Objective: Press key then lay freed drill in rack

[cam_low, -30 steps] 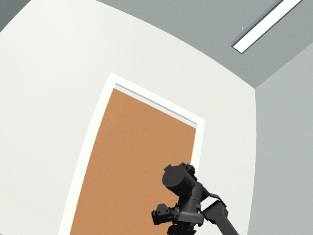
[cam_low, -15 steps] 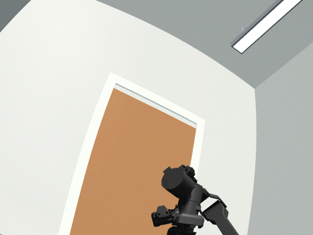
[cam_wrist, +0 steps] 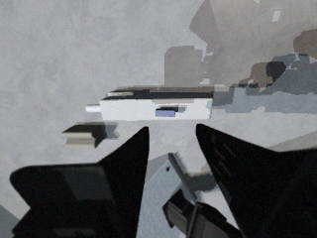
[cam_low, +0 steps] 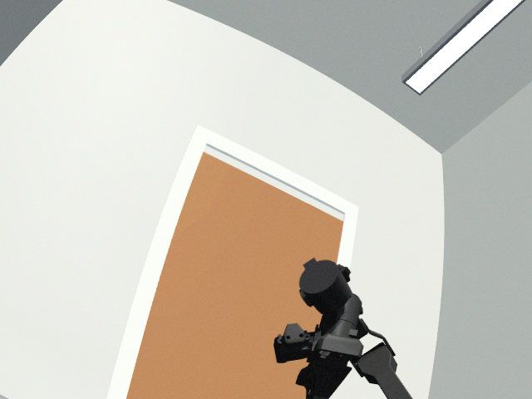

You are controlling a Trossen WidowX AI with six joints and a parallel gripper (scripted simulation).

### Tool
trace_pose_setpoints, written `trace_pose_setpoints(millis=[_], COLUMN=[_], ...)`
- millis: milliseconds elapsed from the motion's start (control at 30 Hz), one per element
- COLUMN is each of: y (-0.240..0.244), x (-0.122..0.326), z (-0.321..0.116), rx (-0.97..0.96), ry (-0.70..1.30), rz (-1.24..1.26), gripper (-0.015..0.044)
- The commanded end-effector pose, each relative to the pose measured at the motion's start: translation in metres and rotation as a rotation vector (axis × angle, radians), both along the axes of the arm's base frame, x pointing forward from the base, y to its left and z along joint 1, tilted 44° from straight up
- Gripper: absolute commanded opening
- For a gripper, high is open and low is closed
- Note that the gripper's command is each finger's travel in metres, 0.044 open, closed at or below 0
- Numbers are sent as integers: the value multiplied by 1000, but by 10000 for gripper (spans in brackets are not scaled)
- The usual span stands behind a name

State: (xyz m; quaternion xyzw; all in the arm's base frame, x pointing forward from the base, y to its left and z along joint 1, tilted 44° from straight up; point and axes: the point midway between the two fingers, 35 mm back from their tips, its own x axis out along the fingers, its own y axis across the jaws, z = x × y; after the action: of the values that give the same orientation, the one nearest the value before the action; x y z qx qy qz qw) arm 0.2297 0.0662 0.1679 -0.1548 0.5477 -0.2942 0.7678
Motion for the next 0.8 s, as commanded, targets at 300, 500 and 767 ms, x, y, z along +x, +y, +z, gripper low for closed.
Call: trace_pose_setpoints(millis=[300,500,767], y=[36,47,54], x=[38,50,58], z=[-73,-125,-163], rx=[-181,-263,-327], ry=[513,821,1043], rz=[549,857,1095], gripper=[440,440,440])
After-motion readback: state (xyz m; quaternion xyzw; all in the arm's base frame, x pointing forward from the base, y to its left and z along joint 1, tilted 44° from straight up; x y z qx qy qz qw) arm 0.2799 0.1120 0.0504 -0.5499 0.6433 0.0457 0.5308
